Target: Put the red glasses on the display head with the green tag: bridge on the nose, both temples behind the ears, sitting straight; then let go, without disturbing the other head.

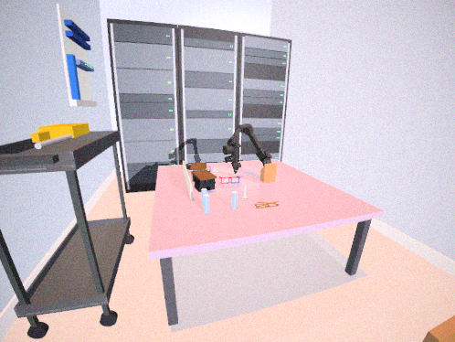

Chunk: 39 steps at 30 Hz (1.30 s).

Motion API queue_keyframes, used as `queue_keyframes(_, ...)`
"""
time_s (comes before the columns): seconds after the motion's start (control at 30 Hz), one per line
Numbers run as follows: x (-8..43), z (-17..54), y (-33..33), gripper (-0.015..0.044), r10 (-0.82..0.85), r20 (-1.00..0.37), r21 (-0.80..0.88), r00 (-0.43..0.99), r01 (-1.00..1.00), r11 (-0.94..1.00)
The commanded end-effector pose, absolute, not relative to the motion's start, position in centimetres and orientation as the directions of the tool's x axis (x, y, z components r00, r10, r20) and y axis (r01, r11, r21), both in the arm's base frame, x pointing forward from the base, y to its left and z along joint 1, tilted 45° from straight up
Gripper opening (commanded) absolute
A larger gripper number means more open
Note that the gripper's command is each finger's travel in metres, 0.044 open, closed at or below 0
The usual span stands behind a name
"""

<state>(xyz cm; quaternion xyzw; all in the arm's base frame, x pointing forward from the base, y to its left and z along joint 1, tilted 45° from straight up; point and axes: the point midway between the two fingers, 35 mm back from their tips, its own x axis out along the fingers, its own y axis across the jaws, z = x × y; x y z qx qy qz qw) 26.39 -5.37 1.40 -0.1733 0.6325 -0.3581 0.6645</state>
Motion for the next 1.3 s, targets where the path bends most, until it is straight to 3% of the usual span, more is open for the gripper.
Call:
queue_keyframes(0.0,26.3,1.0,-5.8,0.014,-0.696,-0.715,-0.686,-0.062,0.251,0.682)
queue_keyframes(1.27,26.1,-2.5,-9.4,0.0133,-0.697,-0.715,-0.684,-0.056,0.262,0.681)
